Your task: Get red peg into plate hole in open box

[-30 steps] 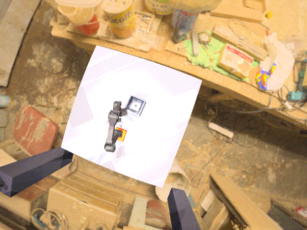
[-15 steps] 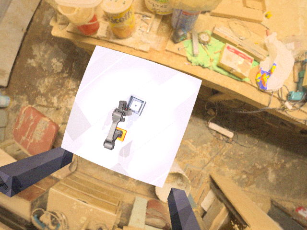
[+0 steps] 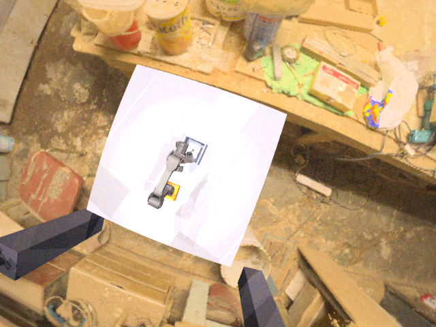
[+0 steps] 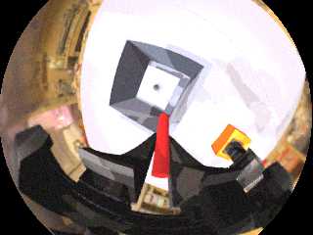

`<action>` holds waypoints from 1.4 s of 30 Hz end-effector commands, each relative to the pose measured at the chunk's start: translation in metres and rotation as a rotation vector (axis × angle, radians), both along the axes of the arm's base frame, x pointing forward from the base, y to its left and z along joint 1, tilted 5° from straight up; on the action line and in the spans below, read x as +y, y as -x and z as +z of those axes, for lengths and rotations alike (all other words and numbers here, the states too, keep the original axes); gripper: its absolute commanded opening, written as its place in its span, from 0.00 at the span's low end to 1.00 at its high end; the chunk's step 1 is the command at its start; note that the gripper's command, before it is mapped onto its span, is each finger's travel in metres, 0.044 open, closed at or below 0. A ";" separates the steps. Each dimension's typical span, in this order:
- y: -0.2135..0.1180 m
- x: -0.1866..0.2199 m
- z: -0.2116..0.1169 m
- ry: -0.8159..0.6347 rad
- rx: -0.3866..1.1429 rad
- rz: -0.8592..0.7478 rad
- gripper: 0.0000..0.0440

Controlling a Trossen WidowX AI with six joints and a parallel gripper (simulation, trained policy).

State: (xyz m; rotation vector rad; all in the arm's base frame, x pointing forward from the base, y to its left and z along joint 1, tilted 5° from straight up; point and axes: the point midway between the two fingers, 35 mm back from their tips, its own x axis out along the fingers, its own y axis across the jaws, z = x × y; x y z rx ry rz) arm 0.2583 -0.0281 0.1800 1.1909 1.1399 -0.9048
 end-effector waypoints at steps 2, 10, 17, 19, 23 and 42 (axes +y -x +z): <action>-0.007 -0.007 -0.002 -0.004 0.003 0.003 0.00; -0.018 -0.022 -0.017 -0.007 0.026 0.001 0.00; -0.027 -0.032 -0.030 -0.011 0.042 0.011 0.00; -0.029 -0.034 -0.034 -0.012 0.047 0.015 0.00; -0.033 -0.037 -0.044 -0.019 0.054 0.023 0.00; -0.054 -0.037 -0.086 -0.042 0.066 0.108 0.00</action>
